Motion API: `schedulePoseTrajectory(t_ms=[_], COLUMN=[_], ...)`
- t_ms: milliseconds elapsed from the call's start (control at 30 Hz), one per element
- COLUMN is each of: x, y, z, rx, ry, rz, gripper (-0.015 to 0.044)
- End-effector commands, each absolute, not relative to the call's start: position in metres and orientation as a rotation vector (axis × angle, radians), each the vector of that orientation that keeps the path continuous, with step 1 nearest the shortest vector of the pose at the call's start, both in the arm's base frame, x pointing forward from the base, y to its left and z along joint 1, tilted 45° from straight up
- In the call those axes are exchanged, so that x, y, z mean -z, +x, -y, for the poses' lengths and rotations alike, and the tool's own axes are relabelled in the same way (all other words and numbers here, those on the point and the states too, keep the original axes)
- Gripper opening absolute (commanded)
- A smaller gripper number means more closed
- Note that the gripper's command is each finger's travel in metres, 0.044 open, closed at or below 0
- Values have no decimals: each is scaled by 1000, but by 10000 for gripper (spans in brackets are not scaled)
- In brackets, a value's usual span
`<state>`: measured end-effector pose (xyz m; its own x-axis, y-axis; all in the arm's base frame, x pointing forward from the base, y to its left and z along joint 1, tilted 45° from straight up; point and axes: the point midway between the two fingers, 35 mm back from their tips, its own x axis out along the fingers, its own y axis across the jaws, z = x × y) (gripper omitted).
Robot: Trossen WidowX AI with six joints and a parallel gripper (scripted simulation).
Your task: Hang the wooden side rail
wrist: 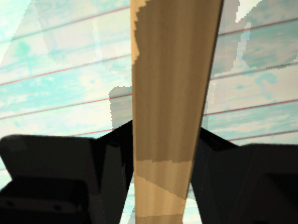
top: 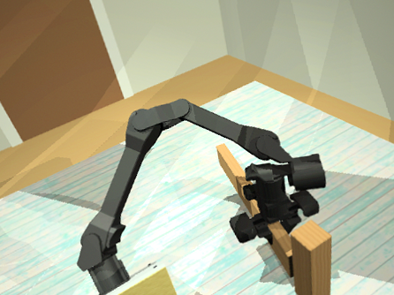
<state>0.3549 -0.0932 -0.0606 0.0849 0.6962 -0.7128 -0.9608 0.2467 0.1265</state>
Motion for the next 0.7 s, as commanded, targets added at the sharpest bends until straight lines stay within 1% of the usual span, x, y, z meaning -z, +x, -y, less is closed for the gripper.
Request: schedulePoseTrajectory(t_ms=[0,667], x=[58,58], y=[352,334], z=[91,89], rx=[-1318,-1382], ry=[-476,-605], rz=[-725,-622], gripper=[0,0])
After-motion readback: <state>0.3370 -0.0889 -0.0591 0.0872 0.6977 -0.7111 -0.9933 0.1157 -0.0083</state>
